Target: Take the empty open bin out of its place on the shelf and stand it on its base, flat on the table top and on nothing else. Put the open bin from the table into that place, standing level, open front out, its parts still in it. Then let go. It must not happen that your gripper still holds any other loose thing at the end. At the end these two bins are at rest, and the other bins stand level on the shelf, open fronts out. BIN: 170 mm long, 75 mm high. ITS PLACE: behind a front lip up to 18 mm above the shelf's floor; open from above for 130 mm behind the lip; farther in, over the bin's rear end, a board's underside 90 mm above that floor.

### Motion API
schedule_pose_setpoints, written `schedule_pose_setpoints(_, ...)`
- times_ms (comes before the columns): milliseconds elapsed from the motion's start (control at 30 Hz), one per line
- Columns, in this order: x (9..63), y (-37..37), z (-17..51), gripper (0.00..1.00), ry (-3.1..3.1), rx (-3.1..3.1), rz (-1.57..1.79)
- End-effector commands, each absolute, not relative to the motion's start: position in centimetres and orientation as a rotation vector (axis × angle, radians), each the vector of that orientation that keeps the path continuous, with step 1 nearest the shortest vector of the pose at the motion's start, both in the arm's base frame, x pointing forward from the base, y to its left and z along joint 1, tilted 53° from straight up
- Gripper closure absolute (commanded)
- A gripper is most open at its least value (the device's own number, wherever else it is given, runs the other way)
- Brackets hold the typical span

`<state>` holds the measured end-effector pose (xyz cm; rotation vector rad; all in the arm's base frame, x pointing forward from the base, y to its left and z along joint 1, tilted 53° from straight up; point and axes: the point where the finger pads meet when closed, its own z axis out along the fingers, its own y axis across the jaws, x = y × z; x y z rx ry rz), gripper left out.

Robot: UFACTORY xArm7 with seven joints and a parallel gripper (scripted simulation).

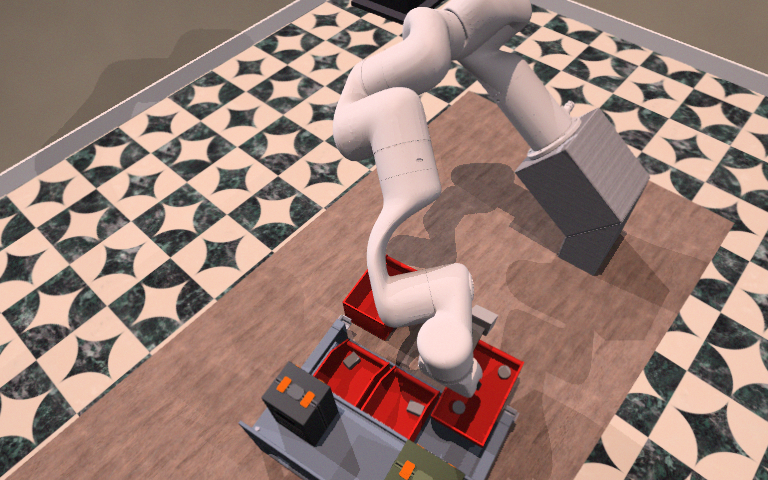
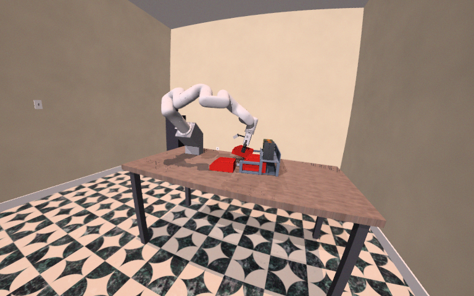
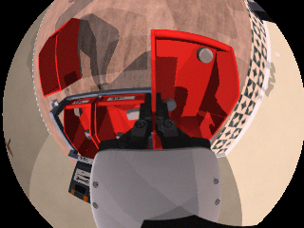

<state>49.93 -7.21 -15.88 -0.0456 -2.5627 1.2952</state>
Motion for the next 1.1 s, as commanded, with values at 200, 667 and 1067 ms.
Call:
schedule_pose_setpoints(200, 50.9, -6.9, -15.9, 1.00, -2.568, -0.043, 1.293)
schedule_pose_setpoints(667, 51.5, -6.9, -16.0, 1.00, -2.568, -0.043, 1.293)
schedule_pose_setpoints(1067, 51.7, -6.9, -16.0, 1.00, -2.568, -0.043, 1.293)
